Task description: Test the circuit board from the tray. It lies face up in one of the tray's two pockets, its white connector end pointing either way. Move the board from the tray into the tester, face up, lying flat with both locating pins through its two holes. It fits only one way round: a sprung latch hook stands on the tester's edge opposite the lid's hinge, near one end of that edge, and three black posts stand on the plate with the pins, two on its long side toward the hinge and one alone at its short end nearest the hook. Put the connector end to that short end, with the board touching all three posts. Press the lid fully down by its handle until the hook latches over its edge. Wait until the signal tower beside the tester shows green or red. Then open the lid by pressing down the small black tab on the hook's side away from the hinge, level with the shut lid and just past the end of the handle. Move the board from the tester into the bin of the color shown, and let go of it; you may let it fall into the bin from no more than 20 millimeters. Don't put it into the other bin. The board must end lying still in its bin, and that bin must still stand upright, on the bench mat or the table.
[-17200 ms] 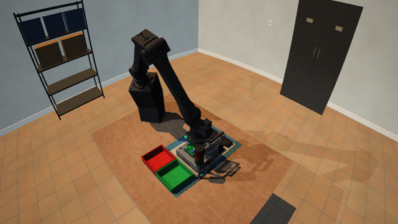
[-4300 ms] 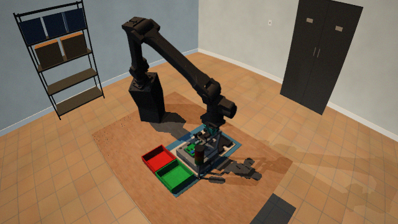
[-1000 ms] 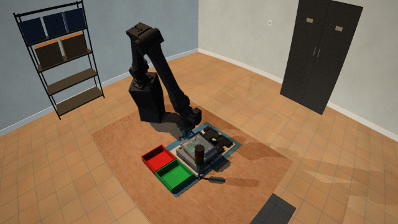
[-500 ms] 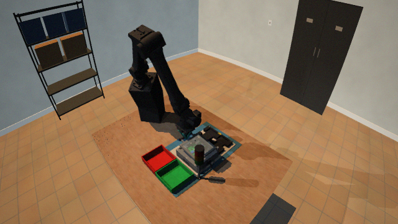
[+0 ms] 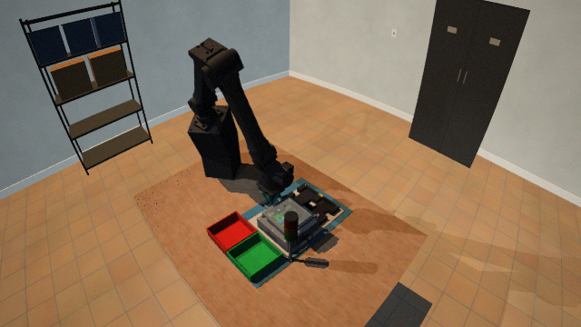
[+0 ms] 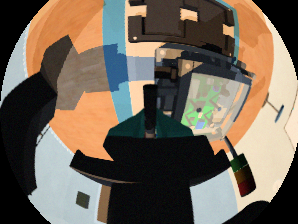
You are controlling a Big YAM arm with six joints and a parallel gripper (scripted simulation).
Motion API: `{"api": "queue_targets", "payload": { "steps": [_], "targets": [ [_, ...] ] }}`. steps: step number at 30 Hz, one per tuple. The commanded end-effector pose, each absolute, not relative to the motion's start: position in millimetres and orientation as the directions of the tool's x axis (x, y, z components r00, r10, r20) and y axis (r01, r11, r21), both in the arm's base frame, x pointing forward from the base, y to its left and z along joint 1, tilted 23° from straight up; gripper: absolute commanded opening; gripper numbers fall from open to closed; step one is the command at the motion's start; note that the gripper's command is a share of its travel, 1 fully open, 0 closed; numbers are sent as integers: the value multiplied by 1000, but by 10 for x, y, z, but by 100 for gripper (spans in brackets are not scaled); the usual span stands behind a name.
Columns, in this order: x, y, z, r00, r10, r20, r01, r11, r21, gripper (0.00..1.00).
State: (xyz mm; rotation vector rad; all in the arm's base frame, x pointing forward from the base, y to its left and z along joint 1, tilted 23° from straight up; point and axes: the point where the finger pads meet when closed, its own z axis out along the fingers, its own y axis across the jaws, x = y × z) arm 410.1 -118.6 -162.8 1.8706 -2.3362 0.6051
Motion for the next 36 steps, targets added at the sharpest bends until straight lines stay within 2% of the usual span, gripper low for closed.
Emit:
{"api": "queue_targets", "payload": {
  "steps": [1, 36],
  "targets": [
    [4141, -1258, -1676, -249, -919, 307, -952, 174, -251, 0],
    [4151, -1269, -1701, -249, -918, 307, -952, 174, -254, 0]
  ]
}}
